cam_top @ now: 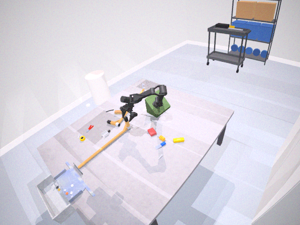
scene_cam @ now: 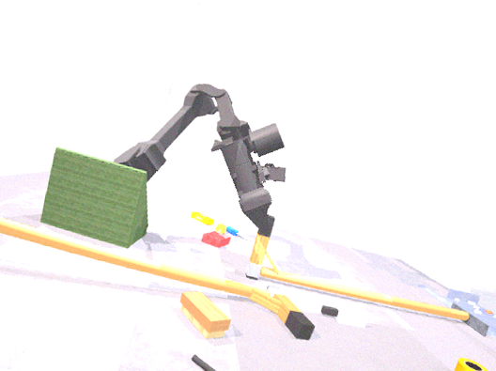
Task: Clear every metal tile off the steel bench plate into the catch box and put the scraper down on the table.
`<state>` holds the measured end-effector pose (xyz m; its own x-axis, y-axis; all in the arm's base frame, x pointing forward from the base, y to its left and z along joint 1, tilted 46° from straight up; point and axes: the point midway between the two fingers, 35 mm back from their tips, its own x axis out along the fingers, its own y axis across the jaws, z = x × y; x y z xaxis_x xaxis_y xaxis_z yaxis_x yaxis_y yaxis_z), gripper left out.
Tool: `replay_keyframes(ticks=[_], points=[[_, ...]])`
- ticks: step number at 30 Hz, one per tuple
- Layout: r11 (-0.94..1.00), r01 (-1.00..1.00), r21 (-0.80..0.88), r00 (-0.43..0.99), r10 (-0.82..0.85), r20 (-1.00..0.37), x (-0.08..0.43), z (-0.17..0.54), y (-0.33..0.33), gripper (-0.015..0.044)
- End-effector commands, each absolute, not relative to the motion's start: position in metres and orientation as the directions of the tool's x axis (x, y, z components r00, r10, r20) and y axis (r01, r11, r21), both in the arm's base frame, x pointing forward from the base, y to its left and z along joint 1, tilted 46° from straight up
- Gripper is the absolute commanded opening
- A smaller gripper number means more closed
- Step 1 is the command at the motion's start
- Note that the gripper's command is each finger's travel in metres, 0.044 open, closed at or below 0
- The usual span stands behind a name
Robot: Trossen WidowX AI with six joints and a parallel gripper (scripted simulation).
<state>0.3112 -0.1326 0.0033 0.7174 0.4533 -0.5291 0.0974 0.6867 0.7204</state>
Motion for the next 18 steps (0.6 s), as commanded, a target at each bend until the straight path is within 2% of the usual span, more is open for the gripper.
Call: replay_keyframes(ticks=[1, 12, 18], points=[[0.692, 0.086, 0.717, 0.724, 0.451, -0.522, 0.304, 0.013, -0.139, 0.0440], [0.689, 0.084, 0.720, 0.729, 0.450, -0.516, 0.290, 0.025, -0.146, 0.0440], [0.687, 0.107, 0.719, 0.780, 0.390, -0.489, 0.290, 0.037, -0.167, 0.0440]])
